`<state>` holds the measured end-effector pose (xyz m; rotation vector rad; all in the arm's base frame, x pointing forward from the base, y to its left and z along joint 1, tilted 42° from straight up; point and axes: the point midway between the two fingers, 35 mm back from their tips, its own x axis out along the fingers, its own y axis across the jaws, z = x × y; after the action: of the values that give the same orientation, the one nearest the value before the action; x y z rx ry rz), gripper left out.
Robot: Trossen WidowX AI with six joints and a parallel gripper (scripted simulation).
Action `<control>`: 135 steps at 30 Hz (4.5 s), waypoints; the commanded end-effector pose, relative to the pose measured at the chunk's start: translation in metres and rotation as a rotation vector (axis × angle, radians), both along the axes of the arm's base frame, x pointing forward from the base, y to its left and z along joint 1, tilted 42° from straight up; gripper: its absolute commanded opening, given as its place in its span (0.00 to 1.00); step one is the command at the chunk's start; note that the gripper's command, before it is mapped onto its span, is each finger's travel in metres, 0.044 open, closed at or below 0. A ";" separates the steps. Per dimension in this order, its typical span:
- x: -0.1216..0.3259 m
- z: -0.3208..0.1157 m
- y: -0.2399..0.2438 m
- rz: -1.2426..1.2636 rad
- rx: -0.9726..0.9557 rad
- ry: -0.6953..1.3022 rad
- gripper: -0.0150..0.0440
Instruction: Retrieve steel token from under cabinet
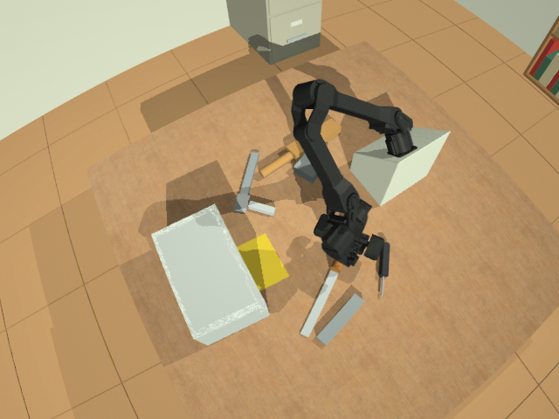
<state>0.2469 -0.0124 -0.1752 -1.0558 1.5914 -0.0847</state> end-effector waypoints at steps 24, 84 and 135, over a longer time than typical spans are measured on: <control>0.011 0.024 -0.025 0.005 -0.005 -0.002 0.25; 0.025 0.074 -0.081 0.005 -0.008 -0.001 0.25; 0.013 0.112 -0.126 0.005 -0.010 0.000 0.25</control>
<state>0.2604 -0.1351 -0.0667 -1.0647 1.5931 -0.0901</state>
